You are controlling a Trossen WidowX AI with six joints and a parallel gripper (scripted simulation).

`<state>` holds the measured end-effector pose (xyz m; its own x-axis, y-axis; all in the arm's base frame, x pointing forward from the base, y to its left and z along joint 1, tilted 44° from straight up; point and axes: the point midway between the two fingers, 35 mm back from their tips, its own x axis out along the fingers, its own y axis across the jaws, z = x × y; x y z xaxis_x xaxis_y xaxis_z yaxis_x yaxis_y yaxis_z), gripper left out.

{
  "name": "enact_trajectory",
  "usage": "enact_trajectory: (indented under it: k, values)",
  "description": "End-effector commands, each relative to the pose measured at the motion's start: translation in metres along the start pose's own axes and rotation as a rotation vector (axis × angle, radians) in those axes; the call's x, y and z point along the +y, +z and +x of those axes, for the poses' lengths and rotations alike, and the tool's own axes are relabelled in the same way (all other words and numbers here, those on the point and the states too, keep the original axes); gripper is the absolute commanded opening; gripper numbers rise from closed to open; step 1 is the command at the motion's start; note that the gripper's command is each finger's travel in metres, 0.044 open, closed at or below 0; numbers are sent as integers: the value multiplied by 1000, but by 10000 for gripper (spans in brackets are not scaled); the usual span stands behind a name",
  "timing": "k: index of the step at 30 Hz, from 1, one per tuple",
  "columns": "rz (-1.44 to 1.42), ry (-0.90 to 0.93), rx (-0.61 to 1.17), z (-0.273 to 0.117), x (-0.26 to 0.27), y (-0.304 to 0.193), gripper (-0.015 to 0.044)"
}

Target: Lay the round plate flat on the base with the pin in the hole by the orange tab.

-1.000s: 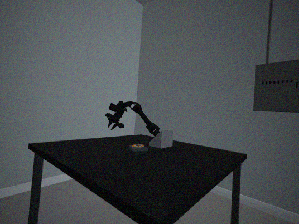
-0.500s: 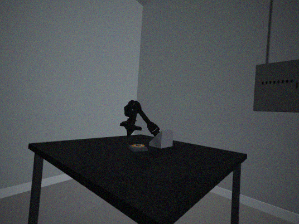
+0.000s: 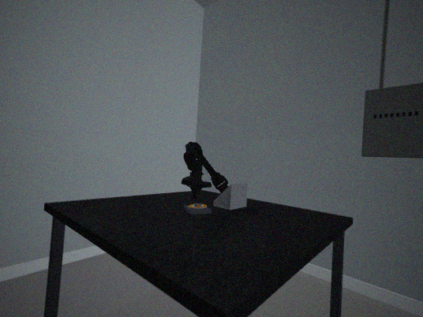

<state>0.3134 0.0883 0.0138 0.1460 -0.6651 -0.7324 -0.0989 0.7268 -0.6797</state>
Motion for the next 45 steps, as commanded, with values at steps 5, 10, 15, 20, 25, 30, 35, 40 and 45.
enact_trajectory:
  k: [5, 10, 15, 20, 25, 30, 35, 40, 45]
  values:
    - [-6, -8, 16, 40, -1, -5, 0]
    - [-6, -8, 16, 41, 0, -6, 0]
    - [-6, -7, 16, 41, 7, -11, 0]
    - [-7, -7, 16, 41, 14, -17, 0]
    - [-7, -7, 17, 42, 17, -22, 0]
    - [-7, -6, 17, 42, 21, -27, 0]
    - [-7, -6, 17, 42, 23, -32, 0]
    - [-7, -6, 17, 41, 25, -37, 0]
    - [-7, -6, 17, 40, 27, -43, 0]
